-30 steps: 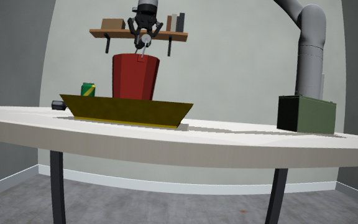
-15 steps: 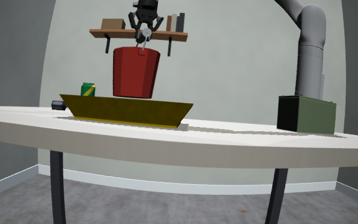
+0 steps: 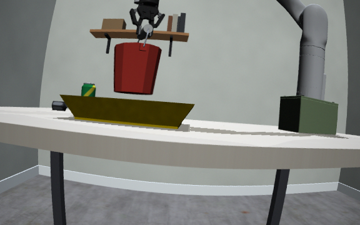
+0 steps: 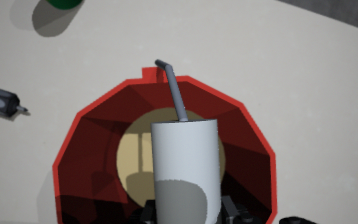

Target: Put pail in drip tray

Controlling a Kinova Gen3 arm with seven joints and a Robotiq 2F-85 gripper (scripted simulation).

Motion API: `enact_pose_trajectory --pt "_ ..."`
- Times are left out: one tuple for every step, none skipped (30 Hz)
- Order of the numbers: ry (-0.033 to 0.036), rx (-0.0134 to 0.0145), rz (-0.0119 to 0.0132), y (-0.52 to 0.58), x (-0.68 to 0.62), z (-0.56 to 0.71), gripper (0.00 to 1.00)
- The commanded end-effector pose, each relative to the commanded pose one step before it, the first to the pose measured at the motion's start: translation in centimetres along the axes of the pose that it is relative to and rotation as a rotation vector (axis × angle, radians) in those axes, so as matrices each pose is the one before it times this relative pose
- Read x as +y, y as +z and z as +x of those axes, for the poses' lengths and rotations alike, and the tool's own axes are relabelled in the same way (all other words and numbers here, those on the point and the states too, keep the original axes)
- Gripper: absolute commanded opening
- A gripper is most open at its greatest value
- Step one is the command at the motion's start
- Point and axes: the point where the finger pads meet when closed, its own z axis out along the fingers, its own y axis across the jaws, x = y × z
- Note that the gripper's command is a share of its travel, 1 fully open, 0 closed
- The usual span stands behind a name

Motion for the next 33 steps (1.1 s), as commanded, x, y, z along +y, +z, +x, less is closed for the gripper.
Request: enact_pose_trajectory --pt "-0.01161 0.00304 -0.00037 -0.721 0.065 0.024 0.10" --pt "-0.00001 -0.00006 -0.00008 -0.051 0.001 -0.001 0.10" --pt "-0.00001 -0.00005 -0.00007 -0.046 0.001 -0.001 0.10" --pt "-0.00001 -0.00004 -0.00006 -0.041 0.001 -0.001 0.10" --pt "0.00000 -0.00004 -0.00006 -0.036 0.001 -0.001 0.10" --pt "0.00001 -0.00025 -0.00036 -0.019 0.012 -0.008 0.10" --pt "0.00002 -0.00025 -0.00035 -0.014 0.012 -0.008 0.10" --pt "0.00000 0.00000 0.00000 0.000 0.000 0.000 0.10" --pt "0.00000 0.00000 0.00000 0.000 0.000 0.000 0.10" --pt "0.00006 -0.00090 -0.00128 0.033 0.041 -0.026 0.10" --pt "-0.00002 0.00022 0.00031 -0.034 -0.011 0.007 0.10" --pt "-0.00002 0.00018 0.00025 -0.028 -0.008 0.005 0.10" --pt "-0.00001 0.00006 0.00009 -0.018 -0.002 0.001 0.10" --pt "0.00000 -0.00005 -0.00007 -0.007 0.003 -0.002 0.10" --pt "0.00001 -0.00010 -0.00014 0.000 0.005 -0.003 0.10" --pt "0.00001 -0.00011 -0.00015 0.003 0.005 -0.003 0.10" --pt "0.00001 -0.00009 -0.00013 0.004 0.004 -0.002 0.10" --pt "0.00000 -0.00006 -0.00009 0.004 0.003 -0.002 0.10" --pt "0.00000 -0.00004 -0.00005 0.002 0.002 -0.001 0.10" --pt "0.00000 -0.00001 -0.00001 0.001 0.000 0.000 0.10" --pt "0.00000 0.00000 0.00000 0.000 0.000 0.000 0.10" --pt "0.00000 0.00000 0.00000 0.000 0.000 0.000 0.10" --pt "0.00000 0.00000 0.00000 0.000 0.000 0.000 0.10" --pt "0.00000 0.00000 0.00000 0.000 0.000 0.000 0.10" --pt "0.00000 0.00000 0.00000 0.000 0.000 0.000 0.10" --pt "0.00000 0.00000 0.00000 0.000 0.000 0.000 0.10" --pt "0.00000 0.00000 0.00000 0.000 0.000 0.000 0.10" --pt "0.00000 0.00000 0.00000 0.000 0.000 0.000 0.10" --pt "0.00000 0.00000 0.00000 0.000 0.000 0.000 0.10" --pt "0.00000 0.00000 0.00000 0.000 0.000 0.000 0.10" --pt "0.00000 0.00000 0.00000 0.000 0.000 0.000 0.10" --pt "0.00000 0.00000 0.00000 0.000 0.000 0.000 0.10" --pt "0.00000 0.00000 0.00000 0.000 0.000 0.000 0.10"
